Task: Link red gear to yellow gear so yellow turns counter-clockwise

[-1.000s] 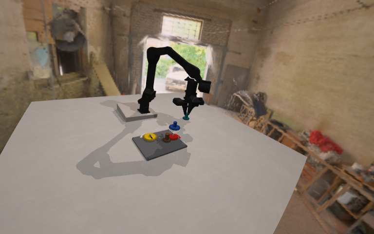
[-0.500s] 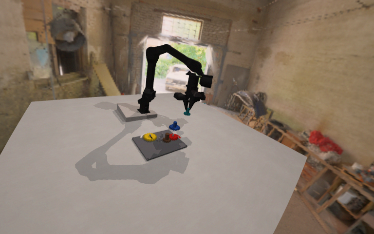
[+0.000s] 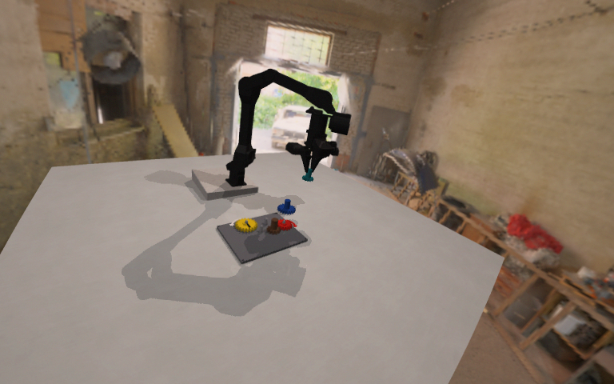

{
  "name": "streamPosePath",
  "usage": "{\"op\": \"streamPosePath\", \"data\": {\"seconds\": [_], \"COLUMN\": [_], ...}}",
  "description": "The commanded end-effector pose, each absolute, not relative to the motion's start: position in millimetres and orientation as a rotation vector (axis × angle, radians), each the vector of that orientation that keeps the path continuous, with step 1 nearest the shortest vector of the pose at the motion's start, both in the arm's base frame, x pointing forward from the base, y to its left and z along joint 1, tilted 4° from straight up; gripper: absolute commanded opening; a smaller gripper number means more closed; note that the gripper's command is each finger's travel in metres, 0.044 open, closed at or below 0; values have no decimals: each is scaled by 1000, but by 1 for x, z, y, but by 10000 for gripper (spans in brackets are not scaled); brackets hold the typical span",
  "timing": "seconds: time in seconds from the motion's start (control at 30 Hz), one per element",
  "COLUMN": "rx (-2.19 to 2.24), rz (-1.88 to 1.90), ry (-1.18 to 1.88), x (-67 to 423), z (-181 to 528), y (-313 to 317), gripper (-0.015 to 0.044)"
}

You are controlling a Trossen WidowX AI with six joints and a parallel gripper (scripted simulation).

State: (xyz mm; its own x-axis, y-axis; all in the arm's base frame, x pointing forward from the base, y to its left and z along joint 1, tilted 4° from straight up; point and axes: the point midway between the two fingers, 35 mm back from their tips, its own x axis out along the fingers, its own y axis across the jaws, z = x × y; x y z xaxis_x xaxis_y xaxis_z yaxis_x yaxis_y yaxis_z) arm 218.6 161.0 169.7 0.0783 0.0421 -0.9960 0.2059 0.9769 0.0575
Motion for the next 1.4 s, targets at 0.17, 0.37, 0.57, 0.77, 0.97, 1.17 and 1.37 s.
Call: {"op": "streamPosePath", "data": {"seconds": [0.17,0.37,0.57,0.77,0.97,1.17,1.37], "rx": [205,205,207,215,223,220,230], "rz": [-117,-117,-122,-135,-146,-146,-158], "ry": [1483,1483,1483,1479,1471,1472,1466], "x": [214,212,214,223,231,240,248], "z": [193,202,201,197,192,188,185], "y": [157,155,152,144,135,126,116], "gripper": [0,0,0,0,0,0,0]}}
